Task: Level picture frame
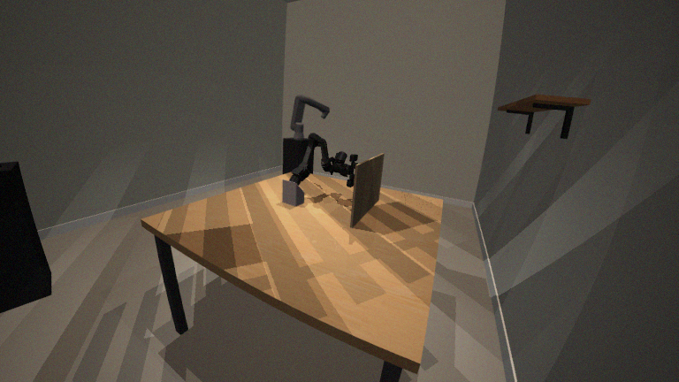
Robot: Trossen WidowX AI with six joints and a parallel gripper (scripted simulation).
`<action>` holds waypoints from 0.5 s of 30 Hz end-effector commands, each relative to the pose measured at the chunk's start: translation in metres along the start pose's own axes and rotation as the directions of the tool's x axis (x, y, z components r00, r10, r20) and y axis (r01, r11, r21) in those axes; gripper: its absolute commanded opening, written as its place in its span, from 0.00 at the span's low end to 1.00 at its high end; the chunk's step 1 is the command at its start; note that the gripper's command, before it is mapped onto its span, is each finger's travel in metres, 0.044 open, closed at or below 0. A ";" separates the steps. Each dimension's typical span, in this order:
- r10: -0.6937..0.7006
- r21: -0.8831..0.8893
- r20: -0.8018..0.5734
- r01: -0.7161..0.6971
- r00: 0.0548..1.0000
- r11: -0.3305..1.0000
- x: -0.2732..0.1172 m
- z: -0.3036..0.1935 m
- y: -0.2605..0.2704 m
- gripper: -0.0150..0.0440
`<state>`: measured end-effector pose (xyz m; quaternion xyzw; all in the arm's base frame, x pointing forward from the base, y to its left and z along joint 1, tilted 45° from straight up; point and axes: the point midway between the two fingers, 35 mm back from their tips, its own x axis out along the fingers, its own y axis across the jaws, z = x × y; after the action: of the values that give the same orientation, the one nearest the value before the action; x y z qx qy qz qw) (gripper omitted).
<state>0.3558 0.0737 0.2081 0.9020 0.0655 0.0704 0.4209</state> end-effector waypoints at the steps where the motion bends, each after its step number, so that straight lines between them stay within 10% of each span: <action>1: -0.001 0.019 -0.003 0.001 1.000 1.000 0.000 0.000 0.000 0.25; 15: -0.001 0.097 -0.003 0.001 1.000 0.995 0.000 0.000 0.001 0.25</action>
<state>0.3558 0.0732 0.2084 0.9178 0.0682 0.0682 0.3852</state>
